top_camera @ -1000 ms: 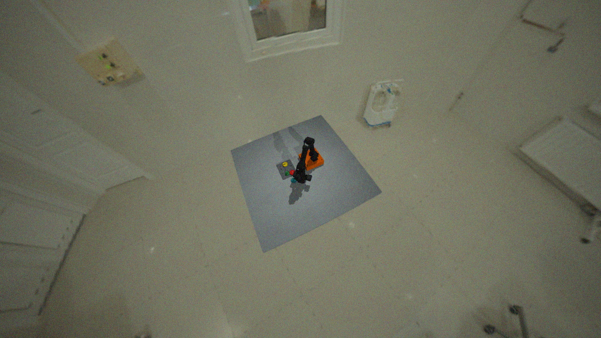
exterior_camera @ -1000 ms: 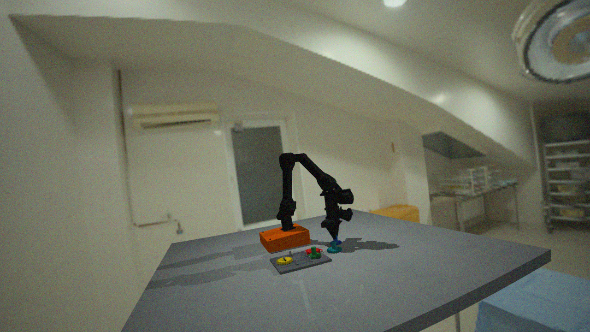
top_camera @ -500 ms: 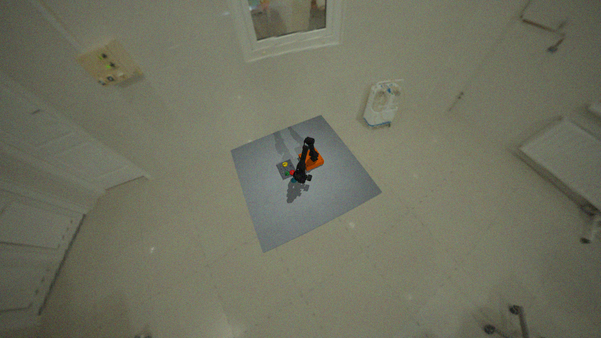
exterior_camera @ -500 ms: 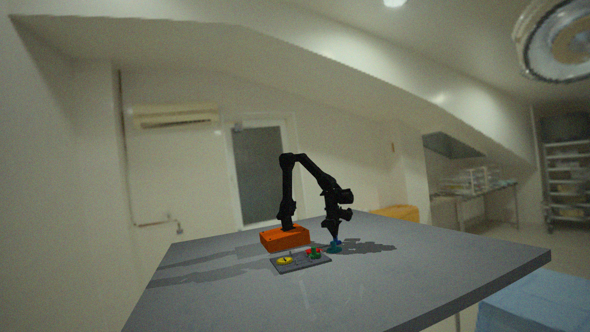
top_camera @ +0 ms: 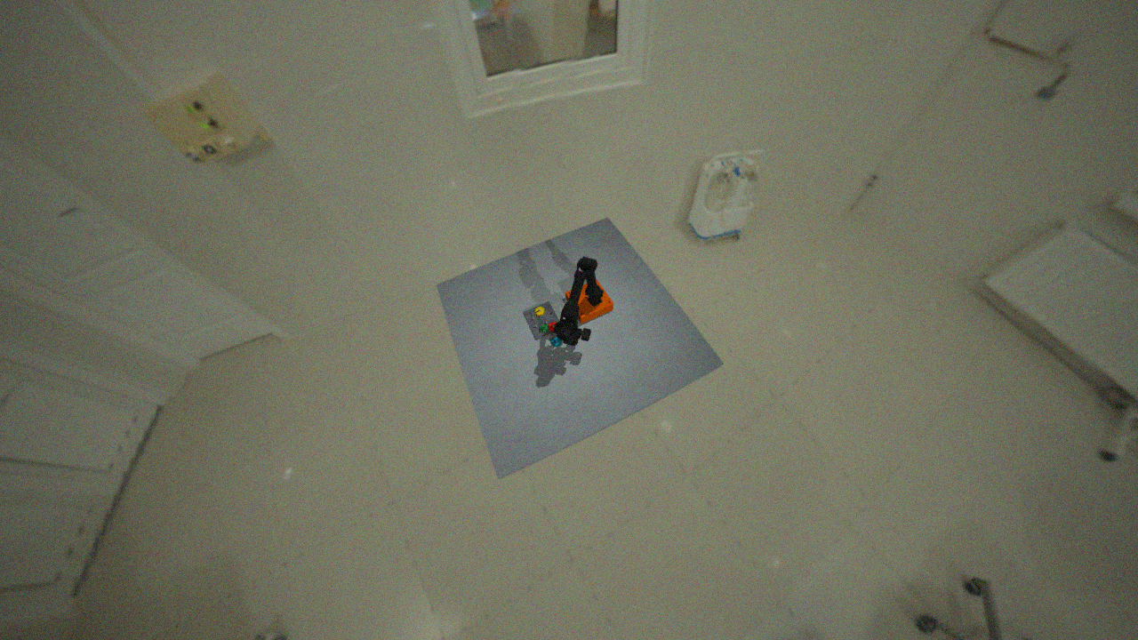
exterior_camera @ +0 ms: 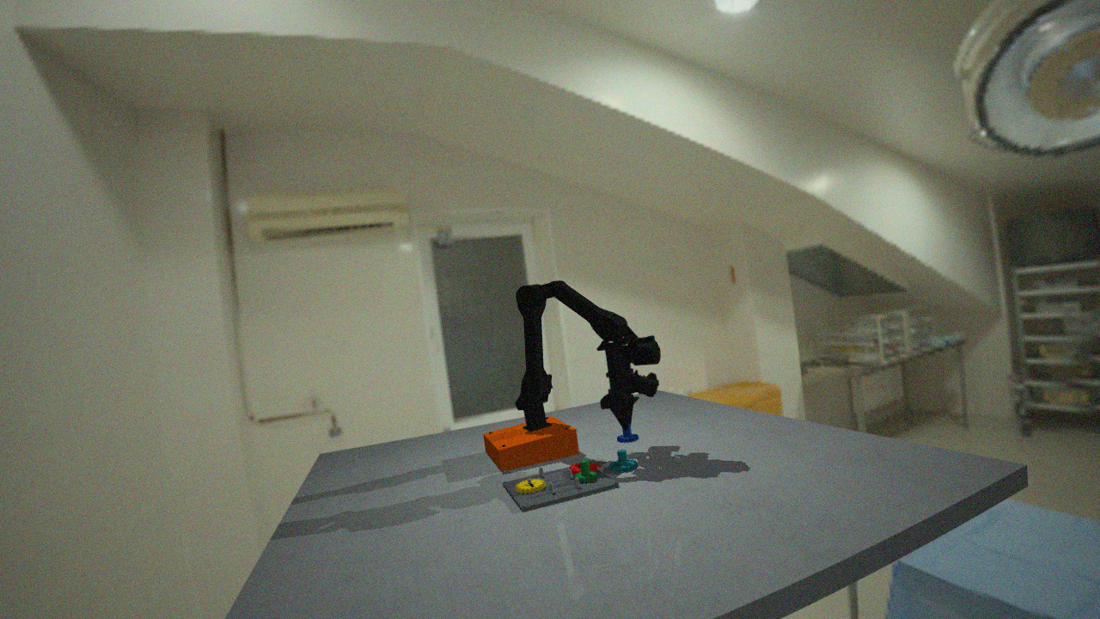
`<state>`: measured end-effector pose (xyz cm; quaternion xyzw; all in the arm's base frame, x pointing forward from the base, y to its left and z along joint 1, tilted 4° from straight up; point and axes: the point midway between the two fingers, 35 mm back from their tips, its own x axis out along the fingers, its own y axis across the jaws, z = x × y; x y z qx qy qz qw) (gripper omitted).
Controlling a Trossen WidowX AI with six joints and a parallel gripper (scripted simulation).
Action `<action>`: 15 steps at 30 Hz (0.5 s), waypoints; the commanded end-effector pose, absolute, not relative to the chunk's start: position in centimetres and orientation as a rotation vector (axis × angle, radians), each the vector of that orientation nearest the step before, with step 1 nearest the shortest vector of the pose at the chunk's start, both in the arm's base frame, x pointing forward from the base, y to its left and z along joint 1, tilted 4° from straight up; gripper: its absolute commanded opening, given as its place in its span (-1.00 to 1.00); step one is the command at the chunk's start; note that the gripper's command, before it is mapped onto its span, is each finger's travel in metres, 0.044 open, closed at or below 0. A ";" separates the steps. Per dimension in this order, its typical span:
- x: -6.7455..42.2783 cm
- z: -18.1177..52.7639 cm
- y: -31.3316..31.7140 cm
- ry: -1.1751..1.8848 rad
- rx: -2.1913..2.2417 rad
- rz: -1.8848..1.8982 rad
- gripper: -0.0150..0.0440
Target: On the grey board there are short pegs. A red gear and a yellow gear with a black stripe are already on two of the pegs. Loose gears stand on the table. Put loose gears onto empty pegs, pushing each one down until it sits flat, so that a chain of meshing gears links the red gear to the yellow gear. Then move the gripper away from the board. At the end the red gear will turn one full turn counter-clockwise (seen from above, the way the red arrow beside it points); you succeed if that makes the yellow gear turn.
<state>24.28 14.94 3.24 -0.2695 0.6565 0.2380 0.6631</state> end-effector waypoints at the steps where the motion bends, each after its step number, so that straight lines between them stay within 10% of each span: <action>1: 24.6 4.4 15.1 1.476 -0.602 0.534 -0.49; 15: 24.4 8.2 15.0 1.486 -0.601 0.532 -0.49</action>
